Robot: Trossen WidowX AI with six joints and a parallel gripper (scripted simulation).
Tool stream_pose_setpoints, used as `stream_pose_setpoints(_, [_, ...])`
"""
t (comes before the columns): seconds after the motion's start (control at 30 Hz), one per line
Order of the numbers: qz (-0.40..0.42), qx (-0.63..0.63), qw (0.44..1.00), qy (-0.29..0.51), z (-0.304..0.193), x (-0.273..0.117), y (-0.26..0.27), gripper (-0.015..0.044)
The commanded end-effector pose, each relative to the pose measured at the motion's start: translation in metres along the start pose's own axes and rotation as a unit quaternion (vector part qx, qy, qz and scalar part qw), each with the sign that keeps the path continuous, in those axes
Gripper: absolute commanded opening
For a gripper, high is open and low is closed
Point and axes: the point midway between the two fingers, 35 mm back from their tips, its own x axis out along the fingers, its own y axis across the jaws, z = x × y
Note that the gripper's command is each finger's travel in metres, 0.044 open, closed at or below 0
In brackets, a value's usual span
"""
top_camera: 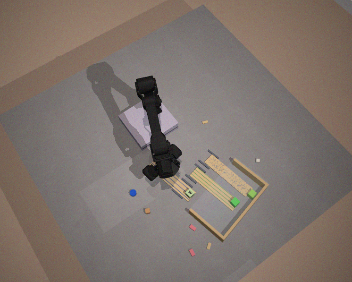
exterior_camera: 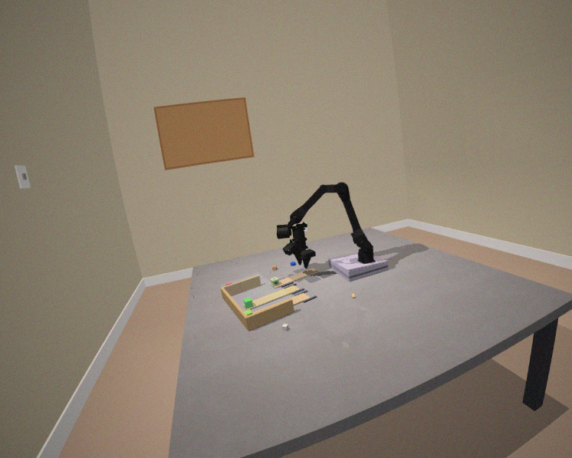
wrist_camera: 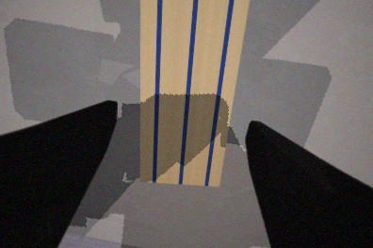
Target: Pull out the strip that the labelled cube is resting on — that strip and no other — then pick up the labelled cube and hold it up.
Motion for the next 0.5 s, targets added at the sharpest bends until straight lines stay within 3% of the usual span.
stream_pose_setpoints(0.0, [0.0,0.002,1.0,-0.002,0.015,-0.002,0.002,0.0394])
stream_pose_setpoints(0.07, [0.0,0.002,1.0,-0.002,0.022,-0.003,0.003,0.044])
stream_pose_setpoints(0.47, [0.0,0.002,1.0,-0.004,0.063,-0.008,0.006,0.044])
